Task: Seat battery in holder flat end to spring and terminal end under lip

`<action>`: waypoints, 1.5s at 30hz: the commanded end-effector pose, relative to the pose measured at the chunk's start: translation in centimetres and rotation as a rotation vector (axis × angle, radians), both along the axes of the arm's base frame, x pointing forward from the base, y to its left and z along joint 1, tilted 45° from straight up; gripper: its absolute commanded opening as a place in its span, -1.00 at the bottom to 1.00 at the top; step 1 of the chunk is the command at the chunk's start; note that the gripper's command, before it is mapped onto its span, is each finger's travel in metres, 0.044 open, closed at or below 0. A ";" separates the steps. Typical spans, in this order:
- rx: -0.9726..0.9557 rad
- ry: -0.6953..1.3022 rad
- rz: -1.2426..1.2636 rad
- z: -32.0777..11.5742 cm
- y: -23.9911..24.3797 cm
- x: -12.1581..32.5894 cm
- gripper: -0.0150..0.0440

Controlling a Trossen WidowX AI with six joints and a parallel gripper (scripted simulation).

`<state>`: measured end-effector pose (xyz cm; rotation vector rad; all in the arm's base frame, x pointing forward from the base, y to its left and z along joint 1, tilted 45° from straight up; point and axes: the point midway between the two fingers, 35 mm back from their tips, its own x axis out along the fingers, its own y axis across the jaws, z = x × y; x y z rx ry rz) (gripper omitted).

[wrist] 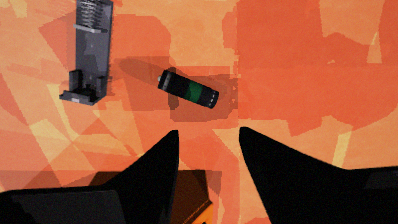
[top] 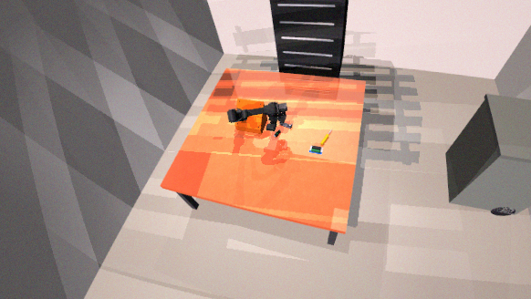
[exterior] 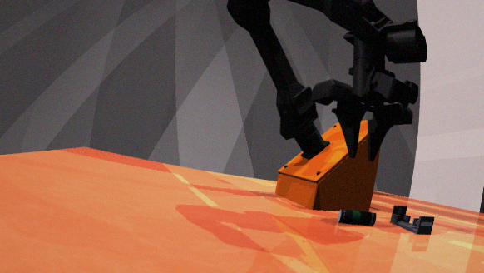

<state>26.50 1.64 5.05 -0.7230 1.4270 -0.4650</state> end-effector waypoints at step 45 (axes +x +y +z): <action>-0.134 0.788 0.821 -6.6 -4.6 1.1 0.28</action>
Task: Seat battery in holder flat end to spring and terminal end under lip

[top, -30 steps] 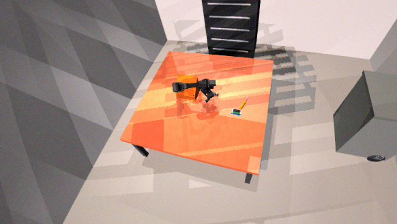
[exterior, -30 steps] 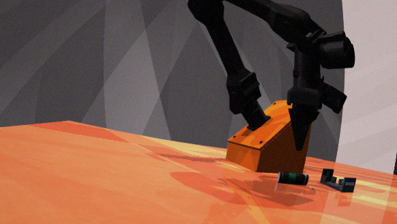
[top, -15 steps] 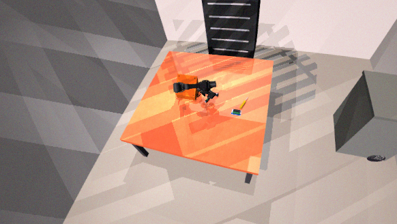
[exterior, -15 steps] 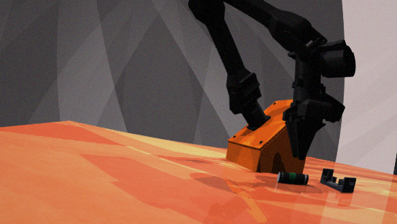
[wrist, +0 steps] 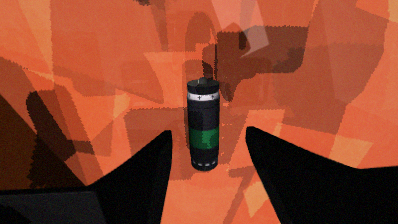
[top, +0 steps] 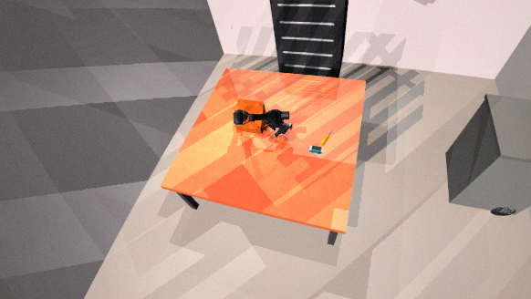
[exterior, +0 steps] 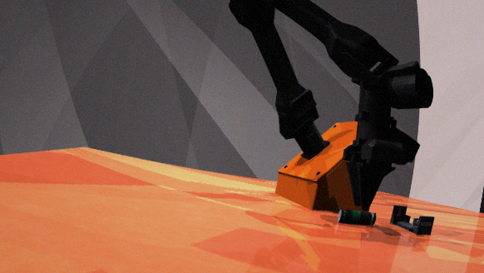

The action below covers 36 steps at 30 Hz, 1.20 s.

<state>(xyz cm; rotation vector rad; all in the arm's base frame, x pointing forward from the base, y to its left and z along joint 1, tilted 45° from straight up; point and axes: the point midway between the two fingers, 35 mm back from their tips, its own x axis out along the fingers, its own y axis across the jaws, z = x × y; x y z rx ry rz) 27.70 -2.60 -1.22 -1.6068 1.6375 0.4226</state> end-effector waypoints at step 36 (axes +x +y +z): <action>-0.007 0.006 0.004 1.9 1.8 -0.5 -0.26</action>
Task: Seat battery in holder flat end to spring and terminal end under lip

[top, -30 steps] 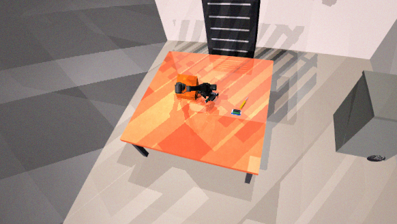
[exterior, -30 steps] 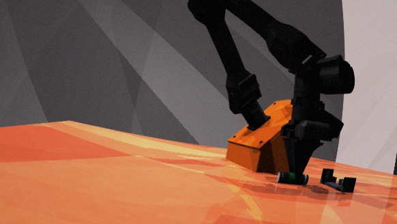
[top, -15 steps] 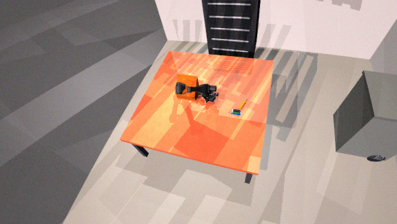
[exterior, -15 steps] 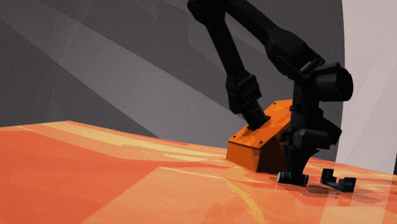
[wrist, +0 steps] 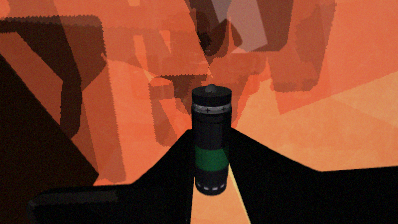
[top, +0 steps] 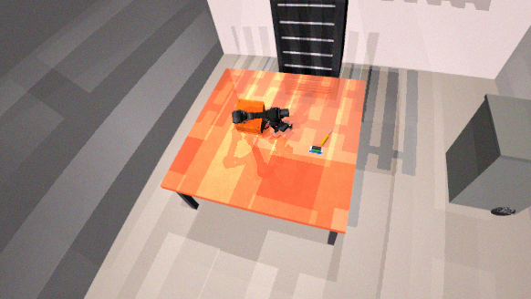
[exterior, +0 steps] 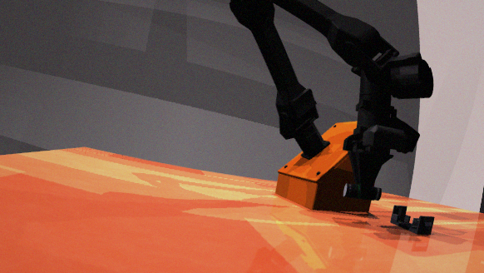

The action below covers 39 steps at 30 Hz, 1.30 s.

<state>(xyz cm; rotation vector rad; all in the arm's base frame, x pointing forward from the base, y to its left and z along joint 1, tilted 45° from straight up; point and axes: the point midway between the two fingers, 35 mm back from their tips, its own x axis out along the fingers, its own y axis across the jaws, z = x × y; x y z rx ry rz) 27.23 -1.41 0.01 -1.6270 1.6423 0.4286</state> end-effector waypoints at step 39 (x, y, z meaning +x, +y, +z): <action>-0.182 1.193 1.220 -4.2 9.9 2.5 -0.26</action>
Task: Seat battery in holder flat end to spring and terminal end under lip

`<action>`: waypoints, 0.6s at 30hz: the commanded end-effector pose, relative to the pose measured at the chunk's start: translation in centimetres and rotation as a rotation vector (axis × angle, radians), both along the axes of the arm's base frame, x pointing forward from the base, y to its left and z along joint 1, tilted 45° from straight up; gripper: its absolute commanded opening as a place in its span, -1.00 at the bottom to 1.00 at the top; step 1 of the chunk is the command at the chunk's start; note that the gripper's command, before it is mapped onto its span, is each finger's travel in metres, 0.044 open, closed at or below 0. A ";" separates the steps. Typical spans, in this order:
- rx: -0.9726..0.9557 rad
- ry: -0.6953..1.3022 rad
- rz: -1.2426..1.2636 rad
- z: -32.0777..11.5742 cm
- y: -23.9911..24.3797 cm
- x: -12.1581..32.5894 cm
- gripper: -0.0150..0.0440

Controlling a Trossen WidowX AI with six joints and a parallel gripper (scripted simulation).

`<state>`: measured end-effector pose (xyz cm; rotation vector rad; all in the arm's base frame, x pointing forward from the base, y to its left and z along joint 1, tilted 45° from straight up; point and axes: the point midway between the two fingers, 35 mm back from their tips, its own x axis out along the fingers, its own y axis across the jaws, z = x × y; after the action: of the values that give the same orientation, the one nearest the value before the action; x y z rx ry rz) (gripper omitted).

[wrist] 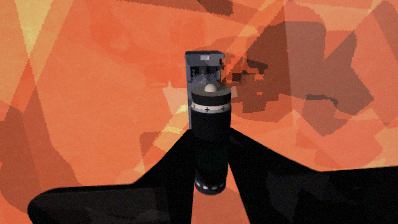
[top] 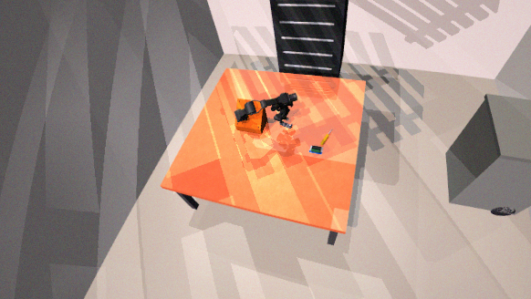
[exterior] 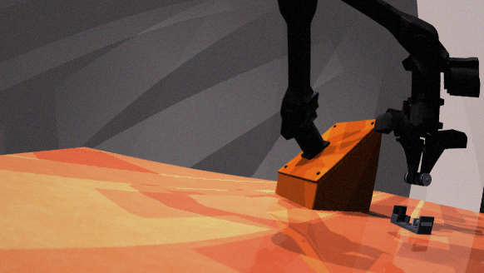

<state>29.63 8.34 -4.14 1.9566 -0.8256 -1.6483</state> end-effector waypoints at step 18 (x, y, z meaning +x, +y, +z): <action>0.033 0.207 -0.184 -3.1 -2.7 -0.1 -0.26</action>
<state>29.35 5.42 -7.20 1.7450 -0.9296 -1.9239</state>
